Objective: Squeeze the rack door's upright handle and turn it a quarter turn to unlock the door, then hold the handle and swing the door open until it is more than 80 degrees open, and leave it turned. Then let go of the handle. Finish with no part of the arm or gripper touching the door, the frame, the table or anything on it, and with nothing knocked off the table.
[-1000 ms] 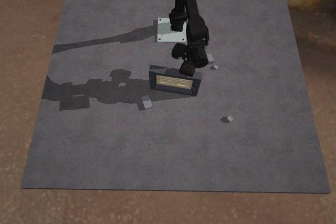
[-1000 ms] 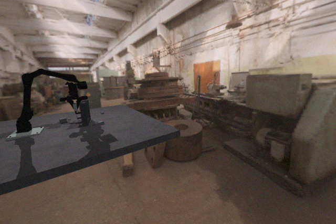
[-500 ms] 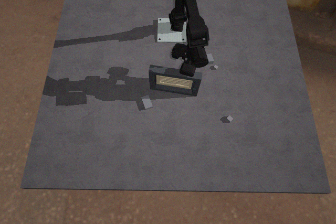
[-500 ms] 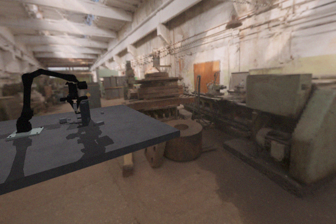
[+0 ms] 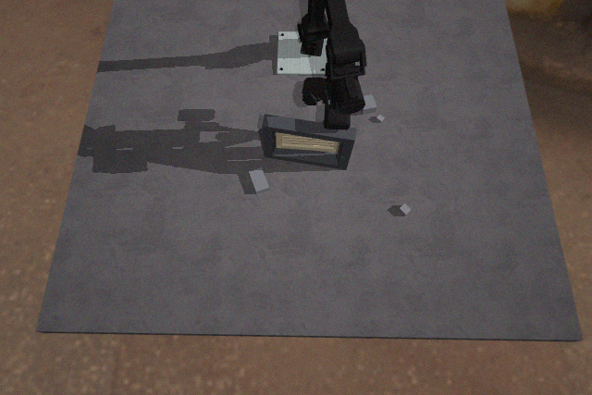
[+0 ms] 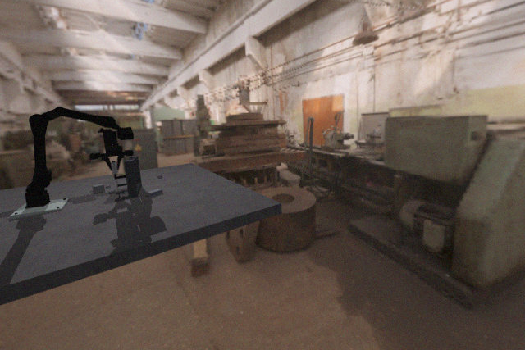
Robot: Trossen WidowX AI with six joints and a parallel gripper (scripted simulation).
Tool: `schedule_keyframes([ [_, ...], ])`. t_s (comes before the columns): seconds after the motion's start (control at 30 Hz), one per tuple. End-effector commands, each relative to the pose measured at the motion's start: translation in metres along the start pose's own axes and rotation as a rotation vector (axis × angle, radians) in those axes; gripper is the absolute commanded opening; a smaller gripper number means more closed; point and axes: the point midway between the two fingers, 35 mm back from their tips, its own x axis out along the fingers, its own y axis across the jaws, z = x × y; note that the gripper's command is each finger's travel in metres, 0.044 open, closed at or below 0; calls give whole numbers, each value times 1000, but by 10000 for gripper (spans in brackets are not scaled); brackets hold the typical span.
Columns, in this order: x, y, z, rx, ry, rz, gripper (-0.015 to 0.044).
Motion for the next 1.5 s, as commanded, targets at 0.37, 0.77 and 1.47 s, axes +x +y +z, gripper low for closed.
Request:
schedule_keyframes([
  [0.37, 0, -25, 11, -303, -5, 3, 25],
  [0.77, 0, -49, 27, -505, -6, 0, 25],
  [1.47, 1, -80, 62, -802, -8, -4, 25],
])
